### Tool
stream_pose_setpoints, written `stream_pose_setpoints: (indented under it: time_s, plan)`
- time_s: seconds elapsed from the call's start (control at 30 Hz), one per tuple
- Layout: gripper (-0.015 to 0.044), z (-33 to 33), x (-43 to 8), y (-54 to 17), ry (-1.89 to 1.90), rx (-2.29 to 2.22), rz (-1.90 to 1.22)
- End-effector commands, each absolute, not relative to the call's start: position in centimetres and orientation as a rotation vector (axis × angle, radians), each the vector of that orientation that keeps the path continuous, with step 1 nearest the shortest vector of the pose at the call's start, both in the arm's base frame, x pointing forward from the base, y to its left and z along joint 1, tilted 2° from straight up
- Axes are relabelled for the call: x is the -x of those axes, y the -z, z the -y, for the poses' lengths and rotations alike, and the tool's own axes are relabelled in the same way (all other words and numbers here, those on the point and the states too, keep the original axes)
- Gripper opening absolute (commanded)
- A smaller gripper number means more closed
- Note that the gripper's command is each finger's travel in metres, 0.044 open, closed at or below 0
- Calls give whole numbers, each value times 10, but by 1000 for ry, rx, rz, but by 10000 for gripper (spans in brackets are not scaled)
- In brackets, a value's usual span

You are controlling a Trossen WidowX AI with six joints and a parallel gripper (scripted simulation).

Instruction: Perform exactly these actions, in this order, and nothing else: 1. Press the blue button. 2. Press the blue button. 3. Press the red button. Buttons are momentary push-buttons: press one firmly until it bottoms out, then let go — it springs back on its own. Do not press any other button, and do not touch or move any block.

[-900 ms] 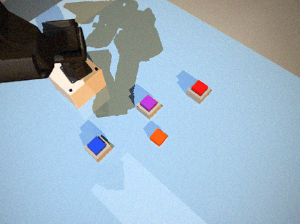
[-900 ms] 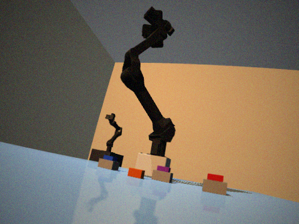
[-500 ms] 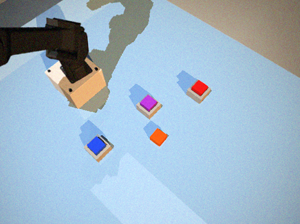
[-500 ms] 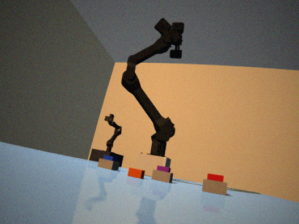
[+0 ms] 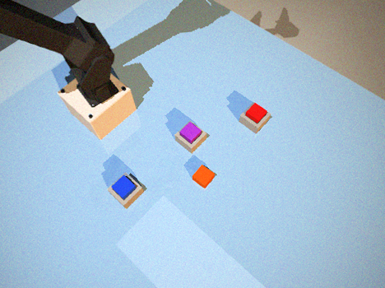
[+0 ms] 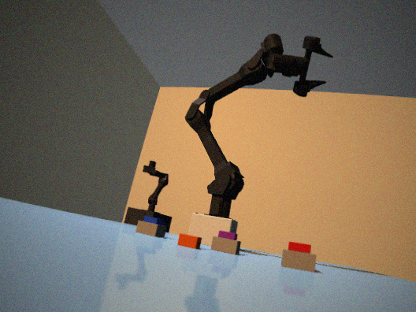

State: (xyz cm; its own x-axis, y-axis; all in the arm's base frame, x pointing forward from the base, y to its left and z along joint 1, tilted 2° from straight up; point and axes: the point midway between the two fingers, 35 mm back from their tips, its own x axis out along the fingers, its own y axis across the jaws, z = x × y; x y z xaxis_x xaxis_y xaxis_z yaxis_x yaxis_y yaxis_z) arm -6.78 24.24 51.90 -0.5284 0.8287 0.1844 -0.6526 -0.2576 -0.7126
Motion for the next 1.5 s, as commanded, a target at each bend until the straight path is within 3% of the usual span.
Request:
stream_pose_setpoints:
  time_s: [0.0,0.3,0.47,0.63,0.83,1.07,1.33,1.47]
  plan:
    - [400,-278,11,-477,-1789,415,684]
    - [400,-275,-154,-361,-1355,602,39]
    - [400,-222,-227,-294,-1087,616,-306]
    - [400,-145,-269,-231,-816,572,-638]
    - [400,-43,-271,-164,-503,450,-1017]
    - [400,55,-214,-106,-180,215,-1424]
    - [400,71,-194,-96,-115,146,-1513]
    - [295,72,-198,-56,-115,146,-1513]
